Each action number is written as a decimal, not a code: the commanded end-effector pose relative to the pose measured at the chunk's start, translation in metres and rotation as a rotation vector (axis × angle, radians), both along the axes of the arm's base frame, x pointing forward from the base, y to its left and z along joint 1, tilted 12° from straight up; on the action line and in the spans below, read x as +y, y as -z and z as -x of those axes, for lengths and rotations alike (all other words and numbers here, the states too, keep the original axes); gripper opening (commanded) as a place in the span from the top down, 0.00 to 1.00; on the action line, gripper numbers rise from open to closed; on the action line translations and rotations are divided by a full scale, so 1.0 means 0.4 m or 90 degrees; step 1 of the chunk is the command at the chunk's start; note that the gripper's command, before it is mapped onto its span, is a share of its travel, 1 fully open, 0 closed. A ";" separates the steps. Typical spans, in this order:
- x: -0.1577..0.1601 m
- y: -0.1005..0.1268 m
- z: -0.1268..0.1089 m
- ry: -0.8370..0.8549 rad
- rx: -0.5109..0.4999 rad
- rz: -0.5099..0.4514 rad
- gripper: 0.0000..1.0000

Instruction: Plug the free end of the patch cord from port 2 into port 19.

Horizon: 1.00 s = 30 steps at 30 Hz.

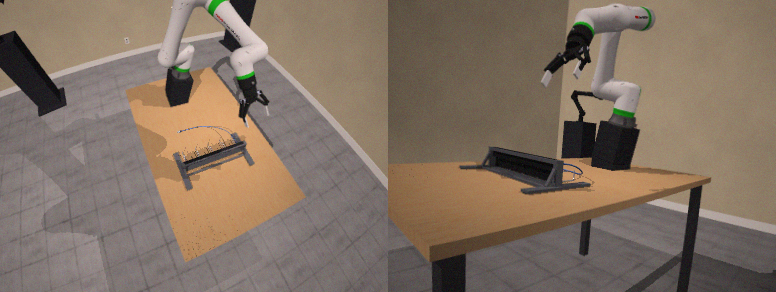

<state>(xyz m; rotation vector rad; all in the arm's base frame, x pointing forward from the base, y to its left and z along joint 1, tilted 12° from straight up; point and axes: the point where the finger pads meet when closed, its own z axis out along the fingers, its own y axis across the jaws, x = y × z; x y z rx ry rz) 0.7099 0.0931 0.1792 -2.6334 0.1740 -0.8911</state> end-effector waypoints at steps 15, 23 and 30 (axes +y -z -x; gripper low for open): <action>-0.243 0.296 0.146 0.218 0.167 -0.084 0.00; -0.362 0.446 0.268 0.352 0.257 -0.132 0.00; -0.450 0.564 0.393 0.474 0.332 -0.173 0.00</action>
